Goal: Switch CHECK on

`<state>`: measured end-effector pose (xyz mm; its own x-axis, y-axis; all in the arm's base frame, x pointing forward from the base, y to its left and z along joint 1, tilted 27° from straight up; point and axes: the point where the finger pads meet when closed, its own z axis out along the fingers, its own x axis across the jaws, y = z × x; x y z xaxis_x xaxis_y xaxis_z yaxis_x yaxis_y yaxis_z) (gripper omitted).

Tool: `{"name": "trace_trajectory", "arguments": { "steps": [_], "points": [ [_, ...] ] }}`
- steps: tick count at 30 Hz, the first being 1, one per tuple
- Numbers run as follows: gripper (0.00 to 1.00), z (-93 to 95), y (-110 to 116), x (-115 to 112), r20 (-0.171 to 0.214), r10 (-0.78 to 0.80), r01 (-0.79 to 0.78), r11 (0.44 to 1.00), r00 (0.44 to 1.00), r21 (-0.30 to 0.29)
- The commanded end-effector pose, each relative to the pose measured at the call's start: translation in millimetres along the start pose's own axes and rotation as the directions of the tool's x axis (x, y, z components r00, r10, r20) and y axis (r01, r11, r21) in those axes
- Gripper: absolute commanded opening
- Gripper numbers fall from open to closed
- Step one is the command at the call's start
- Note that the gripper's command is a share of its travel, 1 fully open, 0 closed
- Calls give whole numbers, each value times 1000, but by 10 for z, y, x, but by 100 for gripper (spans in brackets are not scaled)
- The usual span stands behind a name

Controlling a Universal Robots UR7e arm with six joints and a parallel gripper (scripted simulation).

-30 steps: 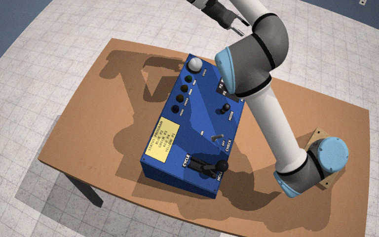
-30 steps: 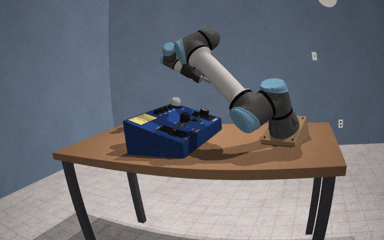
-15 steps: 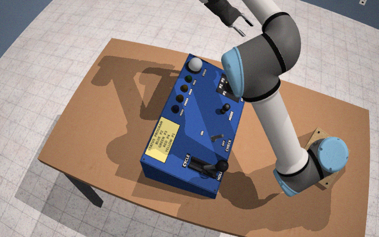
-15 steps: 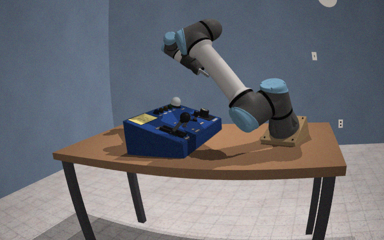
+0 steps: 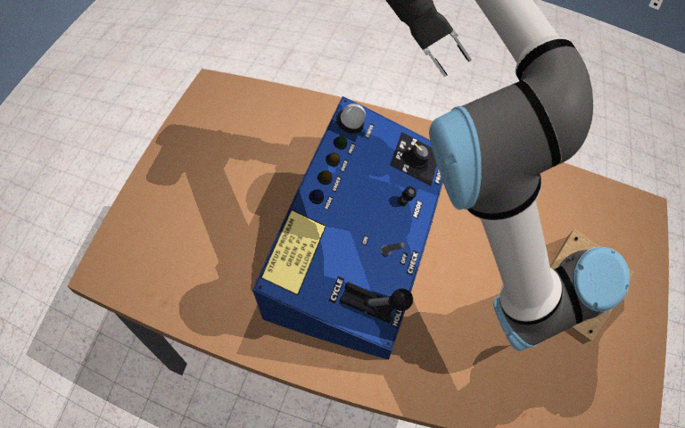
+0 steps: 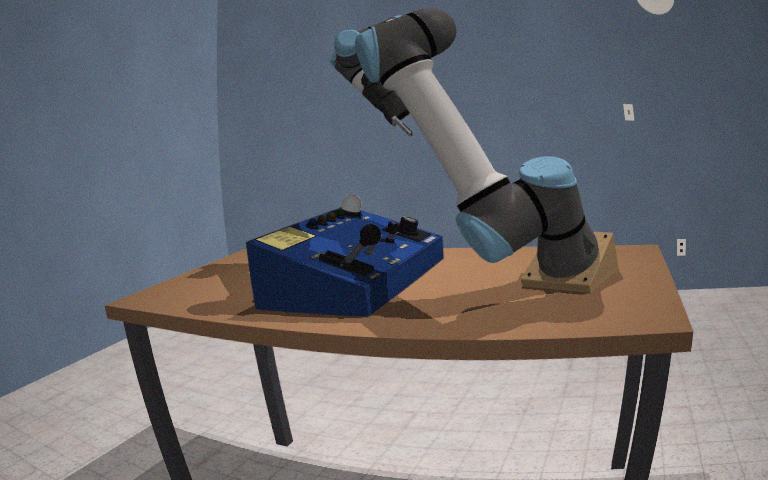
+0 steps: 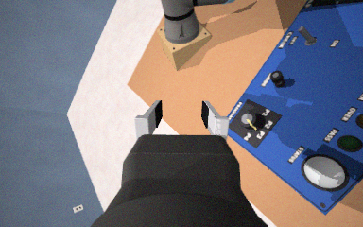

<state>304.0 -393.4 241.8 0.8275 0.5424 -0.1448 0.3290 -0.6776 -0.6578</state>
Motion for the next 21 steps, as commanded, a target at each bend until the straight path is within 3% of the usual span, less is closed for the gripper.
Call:
{"name": "trace_trajectory", "arguments": {
  "steps": [1,6,11,13,21],
  "points": [
    [100,24,-459,74,-94,185,-186,983,978,-7],
    [100,61,-941,175,-190,361,-366,931,913,8],
    [100,141,-1403,319,-283,526,-534,844,802,57],
    [100,141,-1403,319,-283,526,-534,844,802,57],
    [100,351,-2036,626,-397,741,-737,646,543,198]
  ]
}}
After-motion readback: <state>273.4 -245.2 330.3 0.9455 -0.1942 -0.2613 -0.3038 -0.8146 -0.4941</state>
